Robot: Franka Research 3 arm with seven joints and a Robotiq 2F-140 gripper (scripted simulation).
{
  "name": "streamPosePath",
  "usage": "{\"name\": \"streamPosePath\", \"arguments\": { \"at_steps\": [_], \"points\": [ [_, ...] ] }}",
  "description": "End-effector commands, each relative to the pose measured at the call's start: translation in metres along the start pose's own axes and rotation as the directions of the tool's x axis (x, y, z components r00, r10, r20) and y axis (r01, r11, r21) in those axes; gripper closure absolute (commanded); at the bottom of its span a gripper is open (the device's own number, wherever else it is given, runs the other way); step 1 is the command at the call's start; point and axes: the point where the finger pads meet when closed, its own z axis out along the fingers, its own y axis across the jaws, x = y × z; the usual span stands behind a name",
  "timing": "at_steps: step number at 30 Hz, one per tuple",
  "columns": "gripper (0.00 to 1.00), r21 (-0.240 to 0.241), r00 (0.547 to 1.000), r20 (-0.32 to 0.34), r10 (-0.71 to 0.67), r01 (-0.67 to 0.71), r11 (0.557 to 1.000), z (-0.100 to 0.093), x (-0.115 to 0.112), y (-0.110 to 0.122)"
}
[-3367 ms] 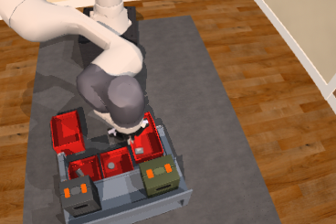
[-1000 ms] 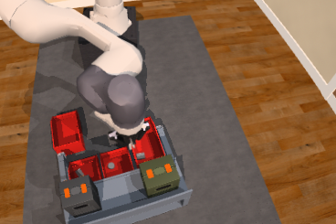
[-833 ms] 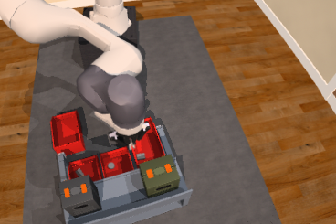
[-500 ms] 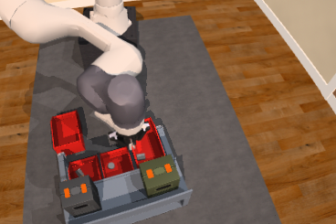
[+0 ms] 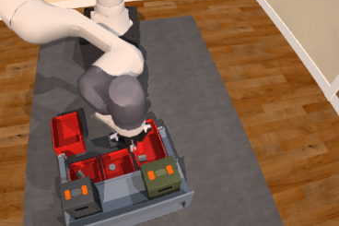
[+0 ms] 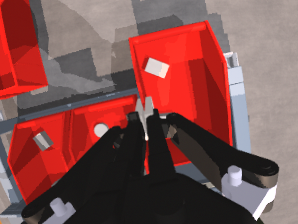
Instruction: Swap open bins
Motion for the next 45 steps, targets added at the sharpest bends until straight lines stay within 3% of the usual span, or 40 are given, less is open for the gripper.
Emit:
{"name": "streamPosePath", "arguments": {
  "at_steps": [1, 45],
  "points": [
    [1.00, -0.001, 1.000, 0.005, 0.005, -0.005, 1.000, -0.001, -0.002, 0.001],
    [1.00, -0.001, 0.999, 0.036, 0.005, -0.005, 1.000, -0.002, -0.020, 0.001]
  ]
}}
